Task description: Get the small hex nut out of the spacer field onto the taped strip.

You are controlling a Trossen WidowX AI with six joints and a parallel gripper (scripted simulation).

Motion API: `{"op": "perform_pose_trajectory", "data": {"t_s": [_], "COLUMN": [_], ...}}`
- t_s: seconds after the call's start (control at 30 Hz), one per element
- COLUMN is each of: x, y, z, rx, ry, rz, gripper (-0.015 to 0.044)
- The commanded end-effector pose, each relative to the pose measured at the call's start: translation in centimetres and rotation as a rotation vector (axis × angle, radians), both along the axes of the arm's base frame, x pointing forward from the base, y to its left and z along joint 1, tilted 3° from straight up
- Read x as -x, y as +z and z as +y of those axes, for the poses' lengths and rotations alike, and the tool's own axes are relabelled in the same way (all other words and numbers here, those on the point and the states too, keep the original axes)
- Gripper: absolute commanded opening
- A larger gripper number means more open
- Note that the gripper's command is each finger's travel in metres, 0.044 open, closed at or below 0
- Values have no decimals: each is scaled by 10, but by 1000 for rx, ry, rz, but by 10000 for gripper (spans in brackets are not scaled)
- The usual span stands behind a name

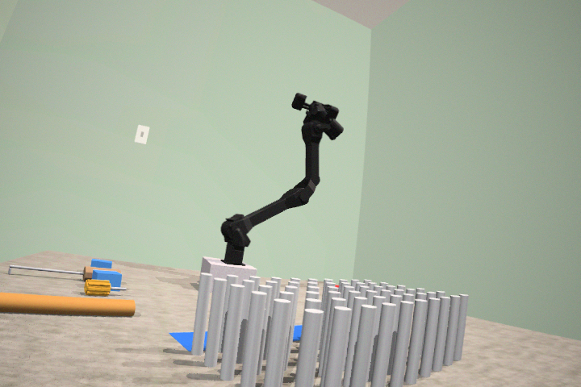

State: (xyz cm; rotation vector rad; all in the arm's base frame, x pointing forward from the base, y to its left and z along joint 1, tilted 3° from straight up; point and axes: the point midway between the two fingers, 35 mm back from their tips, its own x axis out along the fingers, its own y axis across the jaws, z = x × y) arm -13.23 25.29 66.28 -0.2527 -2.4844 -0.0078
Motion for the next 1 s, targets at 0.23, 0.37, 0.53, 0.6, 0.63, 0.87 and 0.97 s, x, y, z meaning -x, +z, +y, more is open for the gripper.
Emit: {"op": "perform_pose_trajectory", "data": {"t_s": [0.23,0.37,0.53,0.6,0.63,0.87,0.97], "x": [-5,-15,-41,-55,-63,-131,-165], "y": [33,46,52,51,50,25,7], "z": [-86,-150,-234,-266,-282,-381,-416], "rx": [-239,-381,-557,-620,-651,-833,-894], "ry": [6,13,23,28,31,49,57], "rz": [146,238,384,449,483,744,867], "gripper": [440,440,440,440,440,440,440]}}
